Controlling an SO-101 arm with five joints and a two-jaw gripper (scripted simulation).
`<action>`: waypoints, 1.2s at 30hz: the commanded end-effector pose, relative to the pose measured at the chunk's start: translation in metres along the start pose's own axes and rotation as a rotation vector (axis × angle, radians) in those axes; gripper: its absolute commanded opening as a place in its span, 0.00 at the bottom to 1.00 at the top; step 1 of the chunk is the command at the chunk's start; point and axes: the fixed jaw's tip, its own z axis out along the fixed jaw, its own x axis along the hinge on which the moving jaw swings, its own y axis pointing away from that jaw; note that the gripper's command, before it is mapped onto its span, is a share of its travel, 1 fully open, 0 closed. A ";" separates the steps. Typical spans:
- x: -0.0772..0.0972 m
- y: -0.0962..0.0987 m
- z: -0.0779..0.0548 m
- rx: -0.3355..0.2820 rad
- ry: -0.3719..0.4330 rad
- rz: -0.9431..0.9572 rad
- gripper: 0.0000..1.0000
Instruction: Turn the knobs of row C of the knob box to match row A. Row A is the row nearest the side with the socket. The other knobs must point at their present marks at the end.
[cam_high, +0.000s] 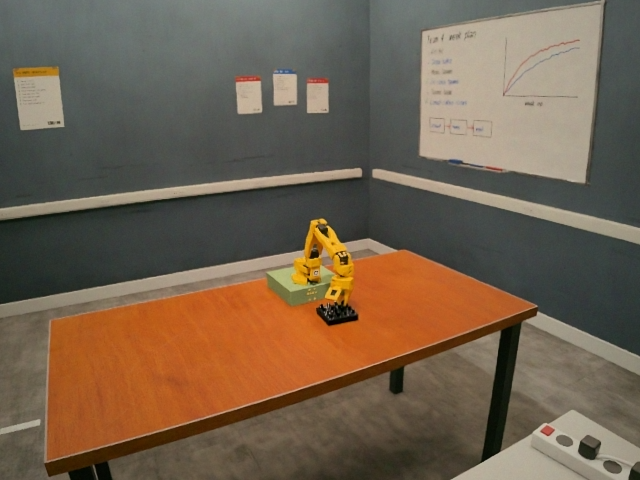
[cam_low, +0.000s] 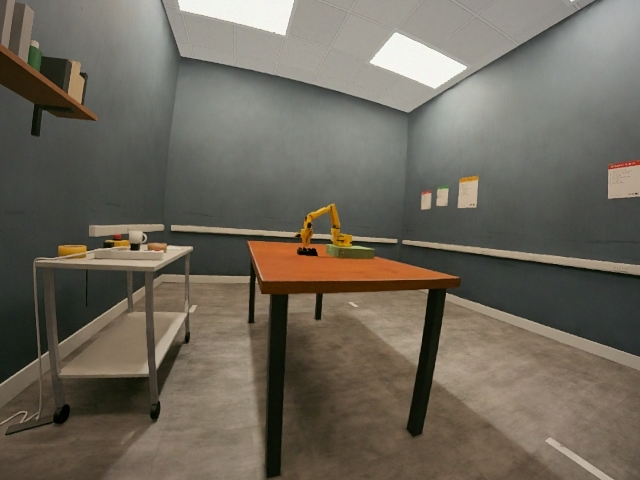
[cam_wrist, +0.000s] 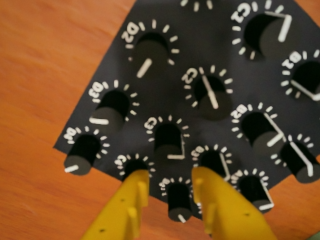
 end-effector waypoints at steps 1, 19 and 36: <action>-0.001 -0.002 0.000 0.008 0.005 0.014 0.10; -0.003 0.000 -0.003 0.008 0.005 0.014 0.10; -0.003 0.000 0.006 0.008 0.005 0.014 0.10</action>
